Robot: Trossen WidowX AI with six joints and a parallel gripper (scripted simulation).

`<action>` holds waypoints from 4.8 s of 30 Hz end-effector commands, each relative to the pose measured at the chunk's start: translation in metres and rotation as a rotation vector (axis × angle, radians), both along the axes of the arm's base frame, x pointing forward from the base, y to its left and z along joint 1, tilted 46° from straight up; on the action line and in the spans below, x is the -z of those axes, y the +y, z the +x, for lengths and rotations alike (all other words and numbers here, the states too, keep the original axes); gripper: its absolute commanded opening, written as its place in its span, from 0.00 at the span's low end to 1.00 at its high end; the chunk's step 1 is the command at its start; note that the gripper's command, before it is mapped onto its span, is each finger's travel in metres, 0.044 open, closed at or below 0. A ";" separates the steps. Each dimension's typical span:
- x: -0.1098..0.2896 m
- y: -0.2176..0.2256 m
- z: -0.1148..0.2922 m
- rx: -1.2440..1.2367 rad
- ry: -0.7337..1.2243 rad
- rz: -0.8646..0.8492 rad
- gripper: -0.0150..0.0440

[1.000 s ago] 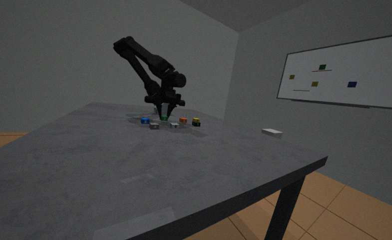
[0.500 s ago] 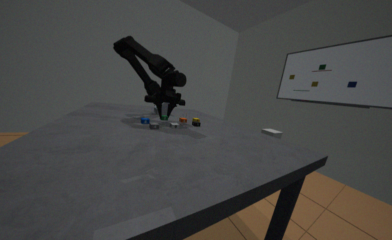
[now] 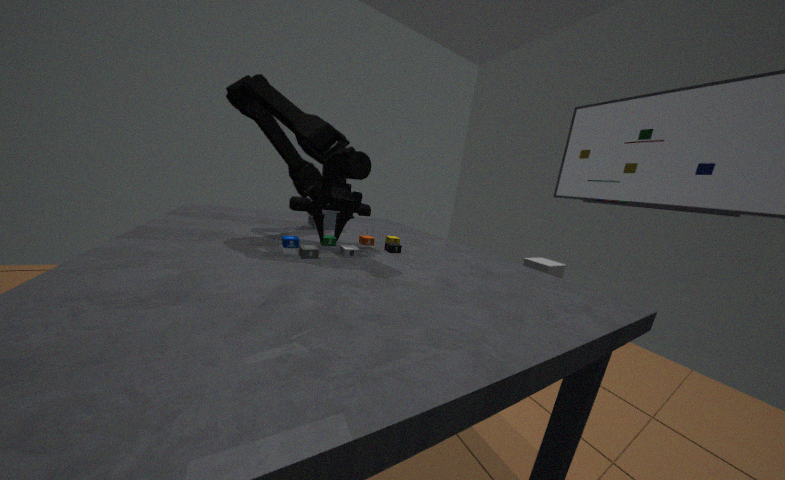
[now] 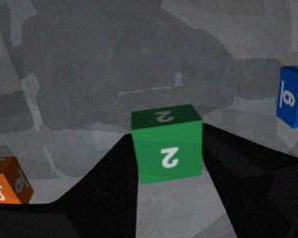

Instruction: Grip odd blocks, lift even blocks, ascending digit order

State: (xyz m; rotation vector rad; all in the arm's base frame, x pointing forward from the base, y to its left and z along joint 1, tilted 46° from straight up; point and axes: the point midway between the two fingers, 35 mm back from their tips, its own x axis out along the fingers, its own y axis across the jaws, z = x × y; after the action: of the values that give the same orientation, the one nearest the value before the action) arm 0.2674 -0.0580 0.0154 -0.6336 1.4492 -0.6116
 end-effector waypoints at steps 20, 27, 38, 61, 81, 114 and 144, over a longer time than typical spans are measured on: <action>-0.007 0.007 -0.001 -0.003 0.006 -0.003 0.93; -0.026 0.027 -0.002 -0.003 0.006 -0.002 0.89; -0.080 0.083 -0.004 -0.002 0.008 0.001 0.46; -0.132 0.038 0.093 -0.002 0.001 -0.002 0.46; -0.071 -0.025 0.096 -0.002 -0.001 -0.006 0.93; -0.052 -0.046 0.097 -0.002 -0.001 -0.007 0.46; -0.055 -0.042 0.096 -0.002 -0.001 -0.007 0.46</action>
State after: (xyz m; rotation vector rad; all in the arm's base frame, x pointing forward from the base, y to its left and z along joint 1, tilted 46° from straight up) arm 0.3633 -0.1030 0.0676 -0.6377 1.4493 -0.6127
